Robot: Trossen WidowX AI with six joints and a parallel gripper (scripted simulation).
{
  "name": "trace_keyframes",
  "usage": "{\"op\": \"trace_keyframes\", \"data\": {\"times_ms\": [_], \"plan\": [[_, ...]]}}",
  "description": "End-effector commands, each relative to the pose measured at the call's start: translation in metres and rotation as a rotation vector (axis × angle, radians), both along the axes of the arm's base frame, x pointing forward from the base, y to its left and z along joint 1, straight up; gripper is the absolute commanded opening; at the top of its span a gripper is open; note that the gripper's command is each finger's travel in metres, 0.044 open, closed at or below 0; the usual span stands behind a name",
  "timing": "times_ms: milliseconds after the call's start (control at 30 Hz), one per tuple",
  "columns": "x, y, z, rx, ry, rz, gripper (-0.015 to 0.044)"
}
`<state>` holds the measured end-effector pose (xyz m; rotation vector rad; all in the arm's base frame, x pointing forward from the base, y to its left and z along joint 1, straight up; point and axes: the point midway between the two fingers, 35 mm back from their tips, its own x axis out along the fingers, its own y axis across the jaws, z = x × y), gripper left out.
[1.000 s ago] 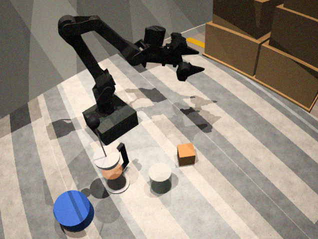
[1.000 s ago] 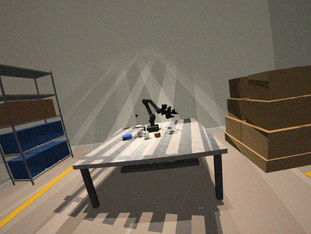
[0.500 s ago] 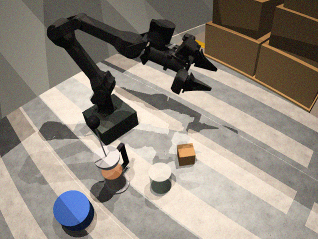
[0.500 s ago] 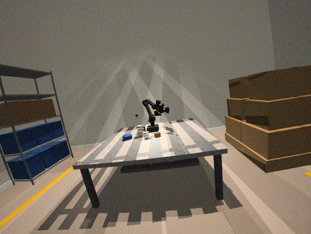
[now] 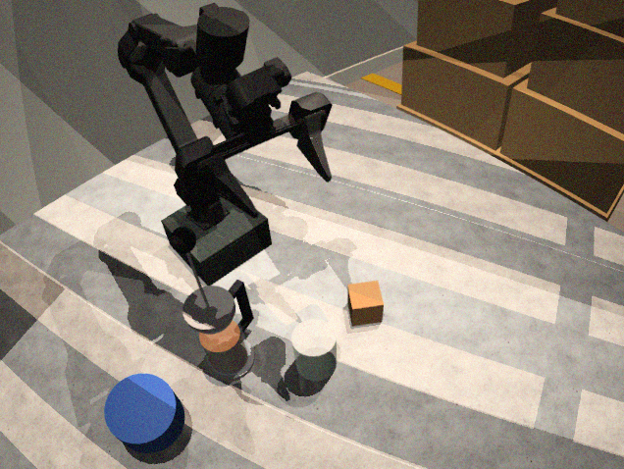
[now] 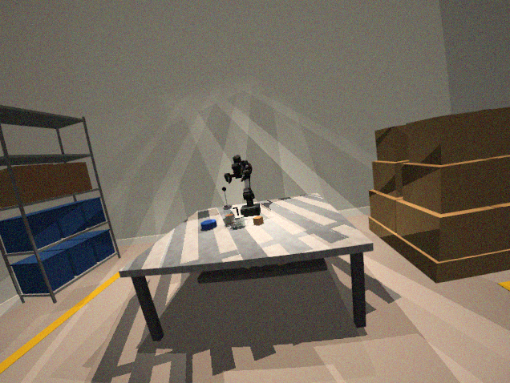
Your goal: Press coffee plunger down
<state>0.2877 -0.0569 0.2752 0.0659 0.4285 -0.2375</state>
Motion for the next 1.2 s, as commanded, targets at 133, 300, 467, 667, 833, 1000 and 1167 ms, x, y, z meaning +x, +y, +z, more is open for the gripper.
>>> {"op": "trace_keyframes", "data": {"times_ms": [133, 300, 467, 667, 833, 1000, 1167], "plan": [[-0.079, -0.061, 0.030, 0.009, 0.059, -0.280, 0.0440], [-0.109, -0.070, 0.035, 0.018, 0.077, -0.375, 0.0440], [-0.108, -0.071, 0.008, 0.018, 0.077, -0.375, 0.0440], [-0.107, -0.071, -0.024, 0.018, 0.077, -0.375, 0.0440], [-0.105, -0.073, -0.024, 0.018, 0.077, -0.376, 0.0440], [-0.100, -0.077, -0.027, 0.018, 0.076, -0.376, 0.0440], [-0.094, -0.081, -0.031, 0.017, 0.075, -0.376, 0.0440]]}}
